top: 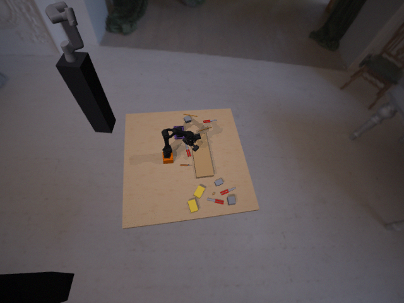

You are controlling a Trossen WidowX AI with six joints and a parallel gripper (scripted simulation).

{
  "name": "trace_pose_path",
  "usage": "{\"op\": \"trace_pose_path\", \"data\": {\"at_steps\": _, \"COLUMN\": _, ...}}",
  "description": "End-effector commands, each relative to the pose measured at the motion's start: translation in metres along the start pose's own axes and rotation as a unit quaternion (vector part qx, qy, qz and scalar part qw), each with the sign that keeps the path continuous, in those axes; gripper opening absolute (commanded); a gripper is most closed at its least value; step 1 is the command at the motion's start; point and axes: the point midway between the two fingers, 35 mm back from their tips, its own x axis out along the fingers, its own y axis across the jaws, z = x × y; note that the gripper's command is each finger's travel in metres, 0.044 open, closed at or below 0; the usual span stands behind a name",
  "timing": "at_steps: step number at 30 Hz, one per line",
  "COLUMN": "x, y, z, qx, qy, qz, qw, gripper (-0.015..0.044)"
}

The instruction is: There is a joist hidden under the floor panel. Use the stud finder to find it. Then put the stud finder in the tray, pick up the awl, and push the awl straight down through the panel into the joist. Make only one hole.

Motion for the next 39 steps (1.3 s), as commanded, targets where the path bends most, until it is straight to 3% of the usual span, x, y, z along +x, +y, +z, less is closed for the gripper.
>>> {"op": "trace_pose_path", "data": {"at_steps": 1, "x": 0.004, "y": -0.031, "z": -0.051, "qx": 0.107, "qy": 0.030, "qz": -0.009, "qw": 0.994, "gripper": 0.0440}}
{"op": "trace_pose_path", "data": {"at_steps": 13, "x": 0.011, "y": -0.050, "z": -0.187, "qx": 0.380, "qy": 0.095, "qz": -0.010, "qw": 0.920, "gripper": 0.0440}}
{"op": "trace_pose_path", "data": {"at_steps": 39, "x": 0.023, "y": -0.058, "z": -0.192, "qx": 0.384, "qy": 0.096, "qz": -0.010, "qw": 0.918, "gripper": 0.0440}}
